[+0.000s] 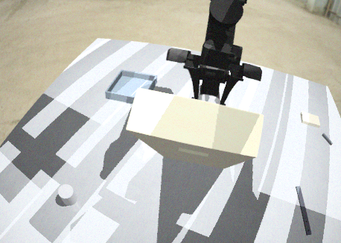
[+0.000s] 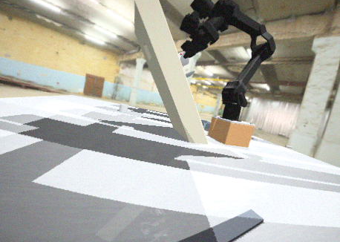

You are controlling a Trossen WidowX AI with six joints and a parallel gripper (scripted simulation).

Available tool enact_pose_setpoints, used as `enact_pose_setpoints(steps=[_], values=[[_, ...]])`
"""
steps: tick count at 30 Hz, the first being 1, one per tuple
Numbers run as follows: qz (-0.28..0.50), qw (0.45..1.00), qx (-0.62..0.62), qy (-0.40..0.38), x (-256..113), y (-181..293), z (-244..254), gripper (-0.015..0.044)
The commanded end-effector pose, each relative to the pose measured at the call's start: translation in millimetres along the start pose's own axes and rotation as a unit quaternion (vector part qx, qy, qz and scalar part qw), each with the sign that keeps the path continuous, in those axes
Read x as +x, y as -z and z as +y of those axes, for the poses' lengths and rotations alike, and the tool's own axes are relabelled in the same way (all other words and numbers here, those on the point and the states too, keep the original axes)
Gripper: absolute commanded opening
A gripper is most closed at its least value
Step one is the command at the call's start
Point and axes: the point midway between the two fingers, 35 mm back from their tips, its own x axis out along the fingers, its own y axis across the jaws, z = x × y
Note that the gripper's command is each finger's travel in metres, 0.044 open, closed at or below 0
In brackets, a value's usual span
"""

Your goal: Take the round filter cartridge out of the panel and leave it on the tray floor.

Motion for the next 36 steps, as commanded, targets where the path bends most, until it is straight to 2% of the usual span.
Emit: enact_pose_setpoints(steps=[1, 12, 36], values=[[-0.007, 1.000, 0.001, 0.001, -21.8, -5.6, -0.1, 0.0000], [-0.005, 1.000, 0.001, 0.001, -72.2, -4.4, -0.8, 0.0000], [0.004, 1.000, -0.001, 0.002, -59.3, -7.0, -55.6, 0.0000]])
